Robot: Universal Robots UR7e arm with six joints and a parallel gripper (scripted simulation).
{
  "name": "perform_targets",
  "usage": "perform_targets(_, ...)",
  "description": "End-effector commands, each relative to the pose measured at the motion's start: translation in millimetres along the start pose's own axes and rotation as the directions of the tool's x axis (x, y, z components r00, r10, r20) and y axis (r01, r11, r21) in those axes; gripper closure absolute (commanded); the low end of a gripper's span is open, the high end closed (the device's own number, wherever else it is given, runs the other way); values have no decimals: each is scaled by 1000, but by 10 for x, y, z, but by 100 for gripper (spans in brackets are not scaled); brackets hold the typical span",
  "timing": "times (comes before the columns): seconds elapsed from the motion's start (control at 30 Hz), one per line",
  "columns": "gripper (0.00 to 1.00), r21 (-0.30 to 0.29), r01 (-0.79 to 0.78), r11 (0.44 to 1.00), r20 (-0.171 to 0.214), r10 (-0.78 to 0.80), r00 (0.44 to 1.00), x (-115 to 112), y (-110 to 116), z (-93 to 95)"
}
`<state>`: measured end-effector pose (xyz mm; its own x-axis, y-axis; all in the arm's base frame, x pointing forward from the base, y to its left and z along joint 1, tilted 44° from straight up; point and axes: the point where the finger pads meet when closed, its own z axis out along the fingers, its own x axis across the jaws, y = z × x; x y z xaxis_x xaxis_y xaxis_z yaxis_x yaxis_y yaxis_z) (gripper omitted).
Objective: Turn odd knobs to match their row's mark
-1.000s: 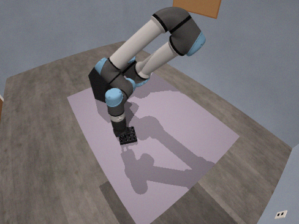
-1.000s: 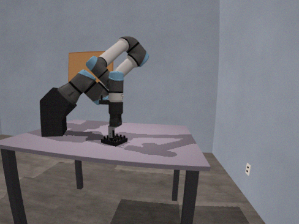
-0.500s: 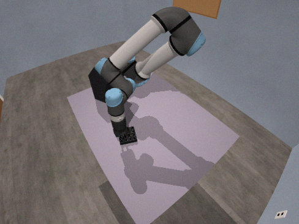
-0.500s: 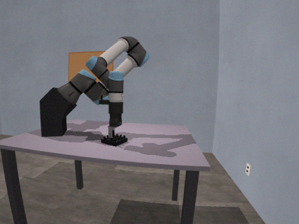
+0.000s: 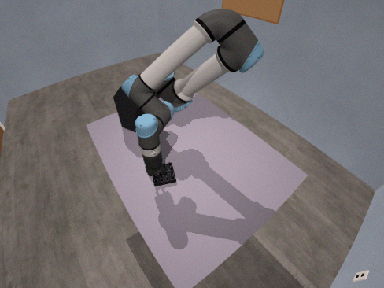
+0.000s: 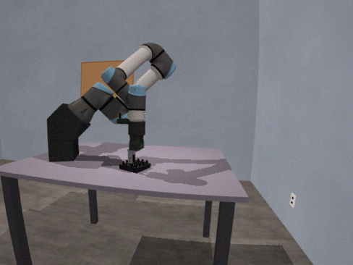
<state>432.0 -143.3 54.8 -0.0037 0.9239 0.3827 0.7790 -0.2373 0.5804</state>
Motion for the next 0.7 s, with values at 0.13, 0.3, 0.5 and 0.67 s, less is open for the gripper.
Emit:
perform_targets(0.13, 54, -1, 0, 1000, 0, 0, 1000, -2, 2, 61)
perform_targets(0.3, 54, -1, 0, 1000, 0, 0, 1000, -2, 2, 84)
perform_targets(0.5, 54, -1, 0, 1000, 0, 0, 1000, -2, 2, 113)
perform_targets(0.67, 54, -1, 0, 1000, 0, 0, 1000, -2, 2, 116)
